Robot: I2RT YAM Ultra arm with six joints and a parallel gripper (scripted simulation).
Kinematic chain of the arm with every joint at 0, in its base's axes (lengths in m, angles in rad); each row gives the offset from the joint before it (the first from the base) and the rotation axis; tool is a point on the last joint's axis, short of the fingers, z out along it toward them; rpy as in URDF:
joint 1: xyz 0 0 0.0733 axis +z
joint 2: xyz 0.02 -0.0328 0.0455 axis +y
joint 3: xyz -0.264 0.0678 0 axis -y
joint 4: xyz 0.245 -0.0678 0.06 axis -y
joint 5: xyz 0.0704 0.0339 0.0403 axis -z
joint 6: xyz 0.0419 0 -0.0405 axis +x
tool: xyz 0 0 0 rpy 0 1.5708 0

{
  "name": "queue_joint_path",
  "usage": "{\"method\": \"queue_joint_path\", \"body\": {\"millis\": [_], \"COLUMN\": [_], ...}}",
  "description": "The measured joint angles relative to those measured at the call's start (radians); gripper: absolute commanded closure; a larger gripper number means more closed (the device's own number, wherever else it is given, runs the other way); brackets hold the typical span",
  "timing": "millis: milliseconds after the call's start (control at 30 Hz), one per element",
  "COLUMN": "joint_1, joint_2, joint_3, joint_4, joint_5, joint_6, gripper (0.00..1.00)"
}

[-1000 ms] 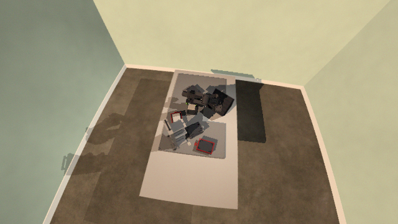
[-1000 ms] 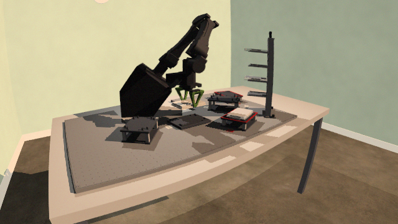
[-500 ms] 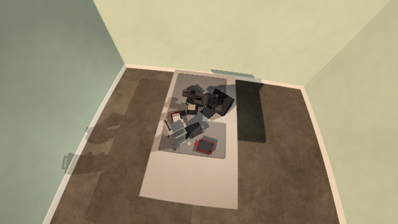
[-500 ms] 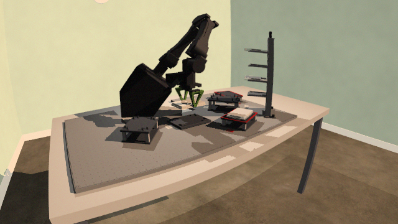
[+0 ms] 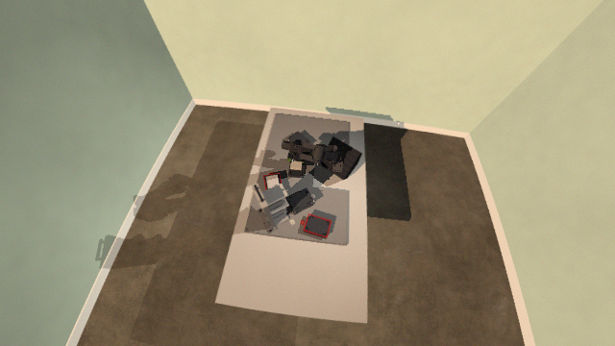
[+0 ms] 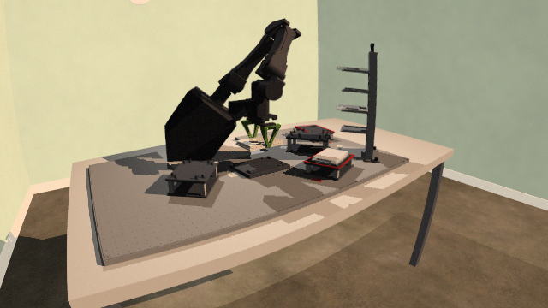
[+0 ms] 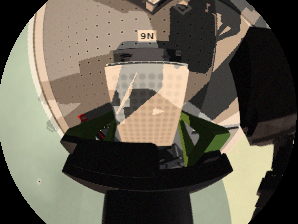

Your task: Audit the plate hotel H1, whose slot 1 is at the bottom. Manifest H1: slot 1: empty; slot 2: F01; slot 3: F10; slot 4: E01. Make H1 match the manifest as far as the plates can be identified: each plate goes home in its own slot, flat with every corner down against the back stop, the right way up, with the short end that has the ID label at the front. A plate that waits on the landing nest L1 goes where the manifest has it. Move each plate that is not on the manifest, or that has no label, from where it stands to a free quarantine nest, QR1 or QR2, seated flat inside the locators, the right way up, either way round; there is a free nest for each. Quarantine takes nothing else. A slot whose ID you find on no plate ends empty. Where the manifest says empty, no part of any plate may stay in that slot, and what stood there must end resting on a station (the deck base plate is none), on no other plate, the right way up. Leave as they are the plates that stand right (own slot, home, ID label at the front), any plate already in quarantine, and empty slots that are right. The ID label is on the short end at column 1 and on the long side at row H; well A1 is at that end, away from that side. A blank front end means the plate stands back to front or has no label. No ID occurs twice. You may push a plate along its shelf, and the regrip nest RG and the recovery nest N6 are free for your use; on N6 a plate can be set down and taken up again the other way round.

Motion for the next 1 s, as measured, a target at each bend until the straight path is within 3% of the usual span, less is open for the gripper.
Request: {"method": "queue_joint_path", "body": {"millis": [1000], "joint_1": [0.021], "joint_2": [0.006], "joint_3": [-0.016], "joint_4": [0.041], "joint_5": [0.004], "joint_6": [0.02], "gripper": [0.14]}}
